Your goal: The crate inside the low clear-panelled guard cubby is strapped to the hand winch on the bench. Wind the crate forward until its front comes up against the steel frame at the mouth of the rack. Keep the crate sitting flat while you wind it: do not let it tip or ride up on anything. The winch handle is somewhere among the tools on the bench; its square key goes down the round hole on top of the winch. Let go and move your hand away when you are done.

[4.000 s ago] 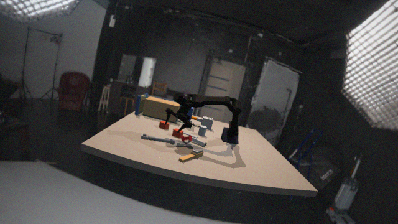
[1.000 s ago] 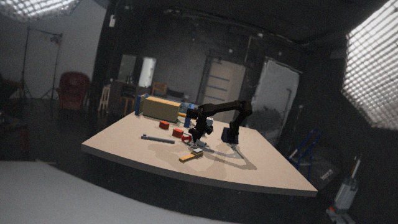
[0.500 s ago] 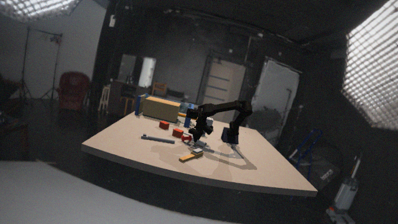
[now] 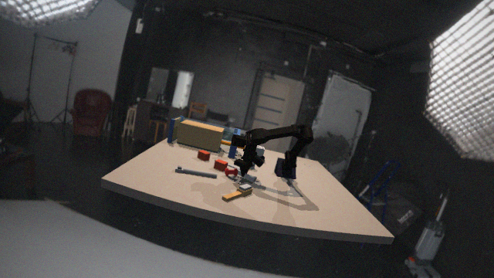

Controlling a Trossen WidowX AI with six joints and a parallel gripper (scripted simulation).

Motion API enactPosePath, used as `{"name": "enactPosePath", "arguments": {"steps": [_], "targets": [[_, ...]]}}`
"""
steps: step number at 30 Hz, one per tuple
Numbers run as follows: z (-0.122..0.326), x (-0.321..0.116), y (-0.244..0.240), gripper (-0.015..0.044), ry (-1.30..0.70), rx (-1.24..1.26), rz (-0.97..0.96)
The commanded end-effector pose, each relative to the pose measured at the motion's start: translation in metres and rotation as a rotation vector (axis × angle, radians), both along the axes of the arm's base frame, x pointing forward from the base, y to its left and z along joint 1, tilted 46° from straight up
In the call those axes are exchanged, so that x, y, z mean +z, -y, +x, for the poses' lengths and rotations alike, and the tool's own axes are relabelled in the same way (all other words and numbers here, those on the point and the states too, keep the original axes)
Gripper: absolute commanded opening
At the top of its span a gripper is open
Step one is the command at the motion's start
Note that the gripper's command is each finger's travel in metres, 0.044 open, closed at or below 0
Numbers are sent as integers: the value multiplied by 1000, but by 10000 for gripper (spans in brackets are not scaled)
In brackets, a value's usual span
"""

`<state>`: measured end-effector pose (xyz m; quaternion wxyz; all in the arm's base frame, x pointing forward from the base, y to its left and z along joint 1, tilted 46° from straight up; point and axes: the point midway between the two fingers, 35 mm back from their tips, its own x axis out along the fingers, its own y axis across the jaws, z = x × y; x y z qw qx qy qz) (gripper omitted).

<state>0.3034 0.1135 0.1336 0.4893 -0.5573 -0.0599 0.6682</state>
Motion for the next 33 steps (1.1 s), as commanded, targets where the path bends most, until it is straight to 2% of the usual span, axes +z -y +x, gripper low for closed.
{"name": "enactPosePath", "arguments": {"steps": [1, 6, 12, 15, 23, 33], "targets": [[0, 0, 0, 0, 1, 2, -1], [2, 14, 18, 0, -5, -5, -8], [-6, 69, 75, 0, -23, -28, -6], [-12, 84, 89, 0, -27, -34, 1], [-9, 80, 92, 0, -30, -57, -6], [-2, 37, 154, 0, -175, -250, -59]]}}
